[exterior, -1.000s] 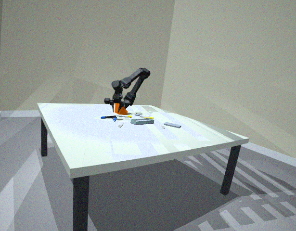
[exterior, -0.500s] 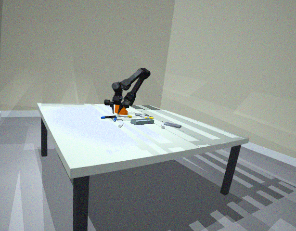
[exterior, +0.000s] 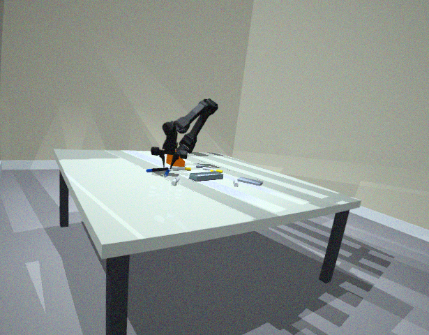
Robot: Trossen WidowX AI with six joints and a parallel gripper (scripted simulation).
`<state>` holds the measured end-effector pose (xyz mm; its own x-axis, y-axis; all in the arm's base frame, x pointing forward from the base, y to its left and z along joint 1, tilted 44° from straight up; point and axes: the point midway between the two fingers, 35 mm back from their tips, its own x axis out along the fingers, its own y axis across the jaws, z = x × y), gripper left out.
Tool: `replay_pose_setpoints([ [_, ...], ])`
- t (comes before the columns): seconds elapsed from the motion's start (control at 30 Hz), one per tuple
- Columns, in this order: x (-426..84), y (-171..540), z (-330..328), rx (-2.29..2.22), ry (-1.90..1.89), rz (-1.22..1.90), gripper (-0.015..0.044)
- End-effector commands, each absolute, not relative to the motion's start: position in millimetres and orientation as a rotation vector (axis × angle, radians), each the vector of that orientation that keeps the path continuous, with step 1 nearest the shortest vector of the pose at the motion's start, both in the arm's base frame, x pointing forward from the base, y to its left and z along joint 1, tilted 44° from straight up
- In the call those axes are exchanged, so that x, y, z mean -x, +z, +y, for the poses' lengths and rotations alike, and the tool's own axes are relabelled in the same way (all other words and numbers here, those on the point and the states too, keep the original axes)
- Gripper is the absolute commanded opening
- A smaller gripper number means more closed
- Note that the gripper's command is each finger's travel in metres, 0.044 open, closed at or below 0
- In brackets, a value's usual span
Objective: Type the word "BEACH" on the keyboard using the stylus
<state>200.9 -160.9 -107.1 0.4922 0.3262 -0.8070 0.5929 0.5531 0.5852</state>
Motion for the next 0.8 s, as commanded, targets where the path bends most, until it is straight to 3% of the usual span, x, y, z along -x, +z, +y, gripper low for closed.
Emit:
replay_pose_setpoints([
  [0.0,-201,-110,-158,-1.029,-0.205,1.092,0.015],
  [0.77,-203,-124,-145,-1.03,-0.205,1.092,0.015],
])
